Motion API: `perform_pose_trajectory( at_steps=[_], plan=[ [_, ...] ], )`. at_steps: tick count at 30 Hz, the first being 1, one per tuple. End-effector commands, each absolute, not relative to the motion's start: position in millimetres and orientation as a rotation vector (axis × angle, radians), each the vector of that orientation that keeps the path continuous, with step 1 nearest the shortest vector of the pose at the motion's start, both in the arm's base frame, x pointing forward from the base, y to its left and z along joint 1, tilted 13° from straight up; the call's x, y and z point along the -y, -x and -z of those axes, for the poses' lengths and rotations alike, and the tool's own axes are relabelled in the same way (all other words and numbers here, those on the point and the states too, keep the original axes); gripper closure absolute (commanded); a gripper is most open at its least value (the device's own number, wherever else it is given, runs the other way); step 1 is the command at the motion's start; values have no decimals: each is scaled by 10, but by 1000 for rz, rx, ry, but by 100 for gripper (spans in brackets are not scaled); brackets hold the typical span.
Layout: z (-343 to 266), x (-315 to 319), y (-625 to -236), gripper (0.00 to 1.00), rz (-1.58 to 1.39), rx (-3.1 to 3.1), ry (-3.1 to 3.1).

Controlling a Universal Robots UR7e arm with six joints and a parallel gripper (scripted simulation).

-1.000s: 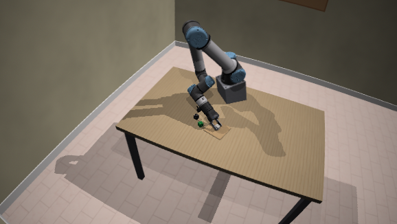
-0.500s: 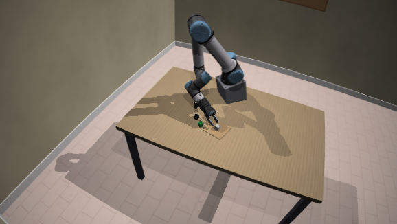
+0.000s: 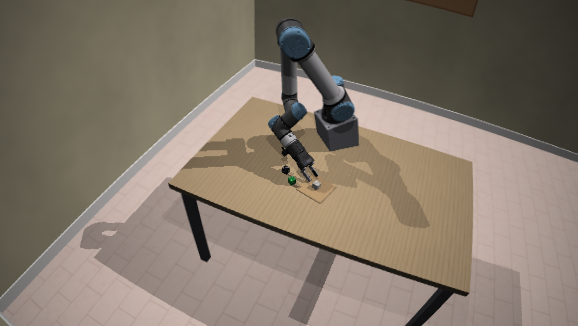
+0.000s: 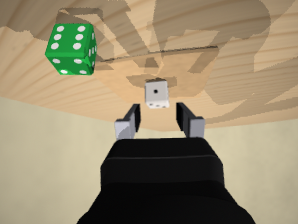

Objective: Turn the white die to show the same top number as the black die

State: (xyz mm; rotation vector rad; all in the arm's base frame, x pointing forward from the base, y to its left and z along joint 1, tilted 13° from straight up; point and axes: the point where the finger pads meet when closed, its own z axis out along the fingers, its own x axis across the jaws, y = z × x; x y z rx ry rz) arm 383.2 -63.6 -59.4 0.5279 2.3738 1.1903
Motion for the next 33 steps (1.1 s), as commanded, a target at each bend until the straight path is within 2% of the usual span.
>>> perform_pose_trajectory(
  at_steps=[1,17,33],
  plan=[
    [471,616,-3817,13,-1190,-2374,-527],
    [108,546,-3770,13,-1190,-2374,-527],
    [74,535,-3766,13,-1180,-2381,-529]
  ],
)
